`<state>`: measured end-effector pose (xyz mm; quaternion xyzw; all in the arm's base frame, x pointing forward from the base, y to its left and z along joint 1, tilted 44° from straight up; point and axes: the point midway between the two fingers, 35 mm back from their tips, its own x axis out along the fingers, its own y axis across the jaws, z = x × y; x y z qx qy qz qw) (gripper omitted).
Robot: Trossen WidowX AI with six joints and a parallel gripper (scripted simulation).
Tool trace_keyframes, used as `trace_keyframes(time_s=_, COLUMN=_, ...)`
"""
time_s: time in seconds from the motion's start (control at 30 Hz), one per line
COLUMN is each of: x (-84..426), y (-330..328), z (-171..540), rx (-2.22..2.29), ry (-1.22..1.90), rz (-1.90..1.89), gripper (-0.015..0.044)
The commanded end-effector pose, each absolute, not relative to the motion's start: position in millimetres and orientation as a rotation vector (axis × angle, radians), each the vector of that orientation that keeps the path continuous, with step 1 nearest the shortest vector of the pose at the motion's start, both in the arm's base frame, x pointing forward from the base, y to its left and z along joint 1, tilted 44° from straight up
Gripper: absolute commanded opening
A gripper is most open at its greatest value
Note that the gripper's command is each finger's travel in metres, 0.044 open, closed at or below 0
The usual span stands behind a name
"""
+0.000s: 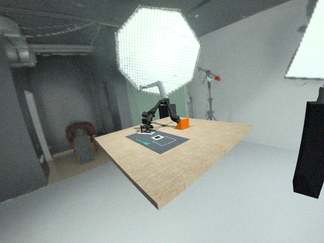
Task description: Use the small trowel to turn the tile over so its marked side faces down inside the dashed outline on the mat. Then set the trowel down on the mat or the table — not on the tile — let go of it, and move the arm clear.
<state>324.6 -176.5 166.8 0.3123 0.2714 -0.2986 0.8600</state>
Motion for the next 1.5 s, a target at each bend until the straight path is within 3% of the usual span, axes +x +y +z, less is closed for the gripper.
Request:
trace_keyframes(time_s=0.0, x=325, y=-176, z=166, rx=0.658, ry=0.569, rz=-0.628, gripper=0.0122)
trace_keyframes(time_s=0.53, x=325, y=-176, z=167, rx=0.658, ry=0.569, rz=-0.628, gripper=0.0000)
trace_keyframes(time_s=0.9, x=330, y=-135, z=208, rx=0.661, ry=0.571, rz=-0.626, gripper=0.0000)
trace_keyframes(time_s=1.47, x=339, y=-133, z=200, rx=0.657, ry=0.538, rz=-0.654, gripper=0.0000)
